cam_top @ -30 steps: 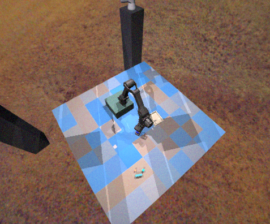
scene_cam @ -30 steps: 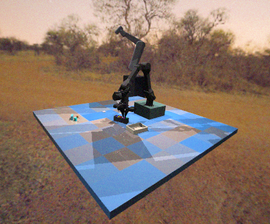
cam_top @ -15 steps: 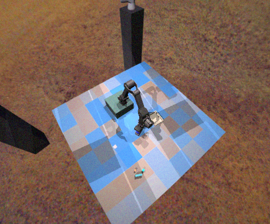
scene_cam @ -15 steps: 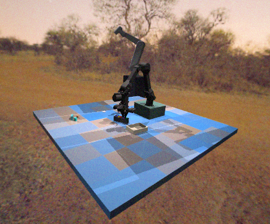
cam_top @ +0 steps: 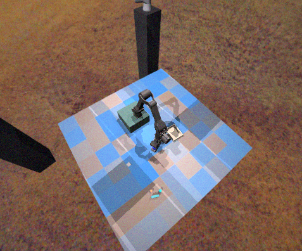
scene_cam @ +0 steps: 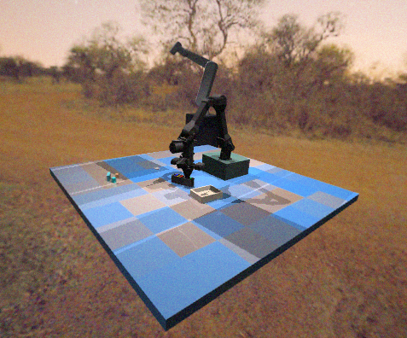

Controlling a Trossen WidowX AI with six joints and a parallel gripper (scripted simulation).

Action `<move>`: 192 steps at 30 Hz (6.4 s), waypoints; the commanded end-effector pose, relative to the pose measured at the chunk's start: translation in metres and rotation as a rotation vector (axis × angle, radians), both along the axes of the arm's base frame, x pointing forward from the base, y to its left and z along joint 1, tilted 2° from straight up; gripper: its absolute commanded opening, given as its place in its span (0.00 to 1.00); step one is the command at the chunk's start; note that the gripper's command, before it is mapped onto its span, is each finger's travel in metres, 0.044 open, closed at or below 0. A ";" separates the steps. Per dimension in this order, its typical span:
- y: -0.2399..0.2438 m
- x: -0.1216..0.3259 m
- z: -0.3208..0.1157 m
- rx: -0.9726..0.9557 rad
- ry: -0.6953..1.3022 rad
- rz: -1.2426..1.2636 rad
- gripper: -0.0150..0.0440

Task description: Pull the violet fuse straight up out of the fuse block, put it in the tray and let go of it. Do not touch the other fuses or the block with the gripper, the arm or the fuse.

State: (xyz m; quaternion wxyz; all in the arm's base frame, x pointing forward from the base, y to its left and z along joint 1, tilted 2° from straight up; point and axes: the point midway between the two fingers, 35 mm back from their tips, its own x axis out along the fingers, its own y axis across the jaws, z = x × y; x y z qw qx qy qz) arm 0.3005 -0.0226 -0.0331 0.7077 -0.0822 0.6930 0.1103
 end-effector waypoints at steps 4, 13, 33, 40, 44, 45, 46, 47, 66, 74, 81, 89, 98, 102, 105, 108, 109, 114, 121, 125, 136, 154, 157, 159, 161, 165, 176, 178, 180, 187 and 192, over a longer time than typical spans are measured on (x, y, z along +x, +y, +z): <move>0.000 0.000 0.003 0.000 0.000 0.000 0.25; 0.000 0.000 0.008 -0.001 0.000 0.000 0.25; -0.001 0.001 0.018 -0.002 -0.001 0.001 0.25; -0.001 0.001 0.021 -0.003 -0.001 0.001 0.25; -0.001 0.001 0.023 -0.003 -0.001 0.001 0.25; -0.001 0.001 0.024 -0.003 -0.001 0.001 0.25; -0.001 0.001 0.024 -0.003 -0.001 0.001 0.25; -0.001 0.001 0.025 -0.003 -0.001 0.001 0.25; -0.002 0.000 0.034 -0.005 -0.001 0.001 0.25; -0.002 0.000 0.038 -0.005 -0.001 0.001 0.25; -0.002 0.000 0.048 -0.005 -0.001 0.001 0.25; -0.003 0.000 0.060 -0.005 -0.001 0.001 0.25; 0.031 0.013 0.063 -0.003 -0.003 0.001 0.25; 0.053 0.020 0.064 -0.001 -0.004 0.001 0.25; 0.070 0.024 0.065 0.000 -0.004 0.001 0.25; 0.088 0.027 0.066 0.002 -0.004 0.001 0.25; 0.094 0.028 0.066 0.003 -0.004 0.001 0.25; 0.125 0.029 0.068 0.006 -0.005 0.001 0.25; 0.168 0.027 0.069 0.011 -0.004 0.001 0.25; 0.172 0.027 0.069 0.011 -0.004 0.001 0.25; 0.173 0.027 0.053 0.011 -0.004 0.001 0.25; 0.174 0.027 0.033 0.011 -0.004 0.005 0.39; 0.174 0.027 0.033 0.011 -0.004 0.005 0.52; 0.174 0.027 0.033 0.011 -0.004 0.005 0.61; 0.174 0.027 0.033 0.011 -0.004 0.005 0.70; 0.173 0.028 0.045 0.011 -0.004 0.004 0.81; 0.172 0.027 0.070 0.011 -0.004 0.001 0.81; 0.172 0.027 0.070 0.011 -0.004 0.001 0.81; 0.172 0.027 0.069 0.011 -0.004 0.001 0.81; 0.172 0.027 0.069 0.011 -0.004 0.001 0.81; 0.172 0.027 0.069 0.011 -0.004 0.001 0.81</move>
